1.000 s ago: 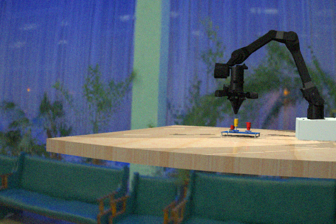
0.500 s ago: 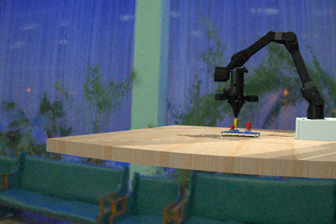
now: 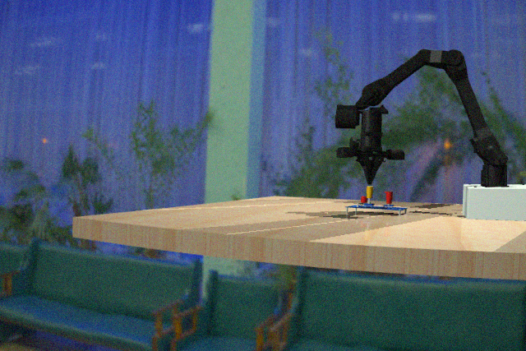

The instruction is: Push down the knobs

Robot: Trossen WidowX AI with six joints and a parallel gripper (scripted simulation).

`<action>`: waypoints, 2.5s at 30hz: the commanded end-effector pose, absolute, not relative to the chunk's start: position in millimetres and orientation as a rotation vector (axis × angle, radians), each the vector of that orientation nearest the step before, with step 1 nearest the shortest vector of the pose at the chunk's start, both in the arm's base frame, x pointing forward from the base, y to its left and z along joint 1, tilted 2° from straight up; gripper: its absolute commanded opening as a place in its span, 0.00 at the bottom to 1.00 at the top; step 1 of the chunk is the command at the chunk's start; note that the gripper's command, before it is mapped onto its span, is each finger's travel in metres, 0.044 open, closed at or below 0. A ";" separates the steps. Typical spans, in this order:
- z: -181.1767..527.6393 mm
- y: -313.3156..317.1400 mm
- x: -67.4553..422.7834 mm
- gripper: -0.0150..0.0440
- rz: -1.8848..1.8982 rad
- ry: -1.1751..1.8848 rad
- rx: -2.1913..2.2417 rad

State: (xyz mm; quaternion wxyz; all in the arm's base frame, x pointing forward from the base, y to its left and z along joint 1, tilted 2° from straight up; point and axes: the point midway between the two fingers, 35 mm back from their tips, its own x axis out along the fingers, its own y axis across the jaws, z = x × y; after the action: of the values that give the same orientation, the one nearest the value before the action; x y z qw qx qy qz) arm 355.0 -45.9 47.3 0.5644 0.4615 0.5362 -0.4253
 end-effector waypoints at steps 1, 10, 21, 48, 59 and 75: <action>44.6 -44.8 353.8 0.25 -1.004 1.267 1.094; 42.2 -44.7 354.0 0.25 -1.004 1.267 1.094; 39.2 -44.7 354.1 0.25 -1.004 1.267 1.094; 38.1 -44.6 354.2 0.25 -1.004 1.267 1.094; 34.4 -44.5 354.4 0.25 -1.004 1.267 1.094; 30.7 -44.5 354.6 0.25 -1.004 1.267 1.094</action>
State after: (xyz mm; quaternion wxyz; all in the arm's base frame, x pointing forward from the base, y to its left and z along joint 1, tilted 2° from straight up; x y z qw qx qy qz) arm 354.5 -45.6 38.5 0.5647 0.4618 0.5358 -0.4251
